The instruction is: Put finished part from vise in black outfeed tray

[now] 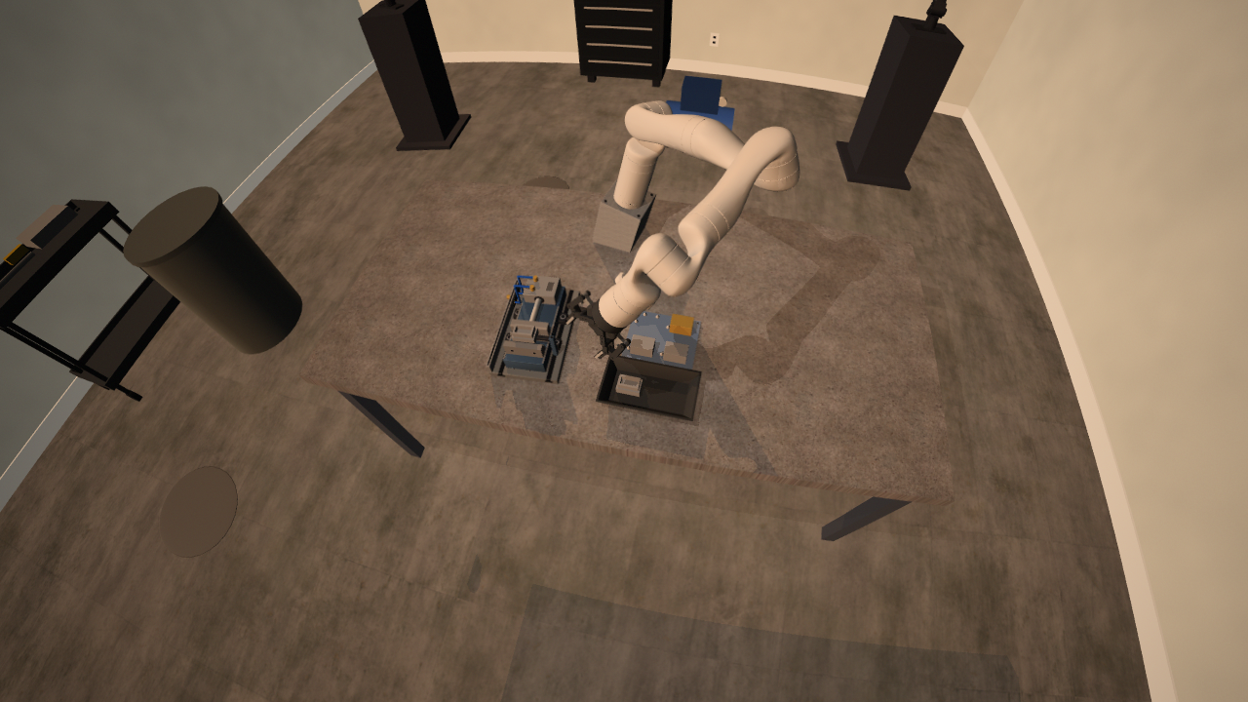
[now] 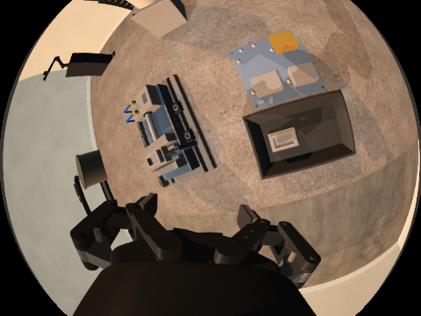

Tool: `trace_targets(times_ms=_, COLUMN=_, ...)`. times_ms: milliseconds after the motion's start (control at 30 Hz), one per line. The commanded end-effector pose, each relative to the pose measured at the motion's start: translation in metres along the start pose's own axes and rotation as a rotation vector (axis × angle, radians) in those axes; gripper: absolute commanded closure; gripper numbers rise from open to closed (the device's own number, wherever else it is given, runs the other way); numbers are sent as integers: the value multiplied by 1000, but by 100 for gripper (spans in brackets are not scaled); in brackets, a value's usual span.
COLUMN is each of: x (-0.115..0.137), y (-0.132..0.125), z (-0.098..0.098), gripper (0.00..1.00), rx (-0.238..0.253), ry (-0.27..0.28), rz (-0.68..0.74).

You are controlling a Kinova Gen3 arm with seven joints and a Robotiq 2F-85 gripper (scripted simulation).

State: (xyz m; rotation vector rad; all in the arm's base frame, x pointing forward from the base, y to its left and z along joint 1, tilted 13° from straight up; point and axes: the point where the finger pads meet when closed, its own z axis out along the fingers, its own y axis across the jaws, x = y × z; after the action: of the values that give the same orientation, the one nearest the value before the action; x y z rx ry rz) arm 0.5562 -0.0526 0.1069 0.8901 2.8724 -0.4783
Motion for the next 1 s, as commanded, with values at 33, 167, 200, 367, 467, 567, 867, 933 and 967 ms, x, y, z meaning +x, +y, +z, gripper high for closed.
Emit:
trace_targets(times_ms=33, x=6, y=-4, z=-6, gripper=0, rx=-25, ry=22, rz=-31)
trace_targets(times_ms=167, x=6, y=-4, z=-6, gripper=0, rx=-25, ry=22, rz=-31)
trace_targets(times_ms=200, x=6, y=-4, z=-6, gripper=0, rx=-25, ry=22, rz=-31)
trace_targets(times_ms=367, x=13, y=-6, z=-10, gripper=0, rx=-47, ry=43, rz=-65)
trace_targets(times_ms=467, x=13, y=-6, z=-10, gripper=0, rx=-47, ry=43, rz=-65)
trace_targets(times_ms=567, x=13, y=-6, z=-10, gripper=0, rx=-47, ry=43, rz=-65)
trace_targets(times_ms=867, x=20, y=-9, z=-15, gripper=0, rx=-70, ry=61, rz=-101)
trace_targets(times_ms=933, x=27, y=-11, z=-21, gripper=0, rx=-92, ry=77, rz=-137)
trace_targets(times_ms=967, x=27, y=-11, z=-21, gripper=0, rx=-92, ry=77, rz=-137)
